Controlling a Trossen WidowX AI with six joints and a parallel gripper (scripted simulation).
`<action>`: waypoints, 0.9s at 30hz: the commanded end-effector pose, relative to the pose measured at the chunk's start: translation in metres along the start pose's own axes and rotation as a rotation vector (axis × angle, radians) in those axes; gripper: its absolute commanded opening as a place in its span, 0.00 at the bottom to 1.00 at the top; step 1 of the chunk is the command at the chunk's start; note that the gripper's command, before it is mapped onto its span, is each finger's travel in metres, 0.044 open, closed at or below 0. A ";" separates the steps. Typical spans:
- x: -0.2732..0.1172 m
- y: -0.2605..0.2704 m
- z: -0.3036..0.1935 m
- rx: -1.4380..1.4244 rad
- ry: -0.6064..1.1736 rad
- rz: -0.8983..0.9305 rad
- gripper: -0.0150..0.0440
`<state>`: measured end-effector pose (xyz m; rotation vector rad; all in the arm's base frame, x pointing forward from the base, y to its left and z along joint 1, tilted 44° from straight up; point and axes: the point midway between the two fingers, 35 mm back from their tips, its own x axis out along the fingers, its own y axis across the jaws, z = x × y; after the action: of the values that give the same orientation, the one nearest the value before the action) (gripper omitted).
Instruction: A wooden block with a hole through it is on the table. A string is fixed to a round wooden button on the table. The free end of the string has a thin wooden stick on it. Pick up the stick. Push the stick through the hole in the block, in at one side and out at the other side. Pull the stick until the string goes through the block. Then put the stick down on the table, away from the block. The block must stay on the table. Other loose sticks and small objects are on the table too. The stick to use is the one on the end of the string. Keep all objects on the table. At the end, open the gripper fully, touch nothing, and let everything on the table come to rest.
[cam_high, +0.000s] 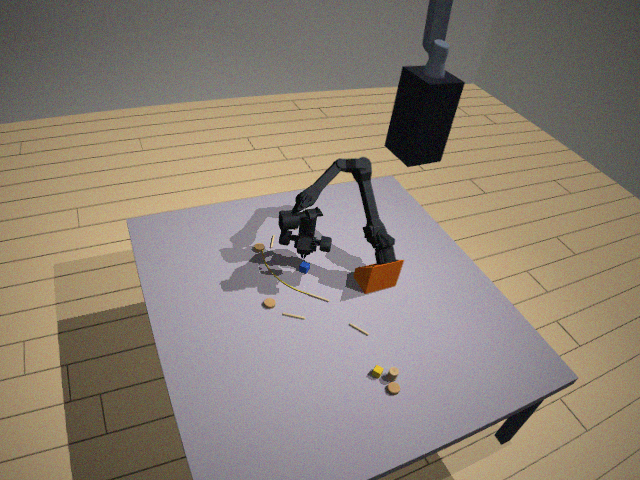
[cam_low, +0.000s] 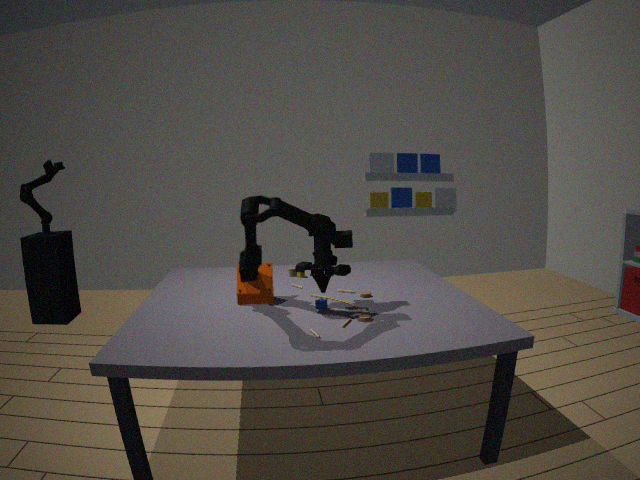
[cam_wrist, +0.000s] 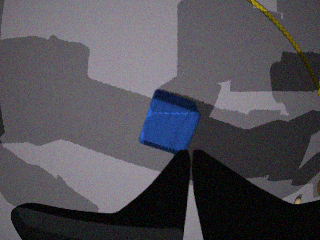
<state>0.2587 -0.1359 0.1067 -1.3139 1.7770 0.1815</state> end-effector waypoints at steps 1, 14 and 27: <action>0.000 0.000 0.000 0.000 0.000 0.000 0.25; 0.000 0.019 0.068 -0.674 -0.014 0.002 0.52; 0.000 0.053 0.128 -1.347 -0.001 0.000 1.00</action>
<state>0.2828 -0.0428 0.0122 -2.1261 1.6280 1.5314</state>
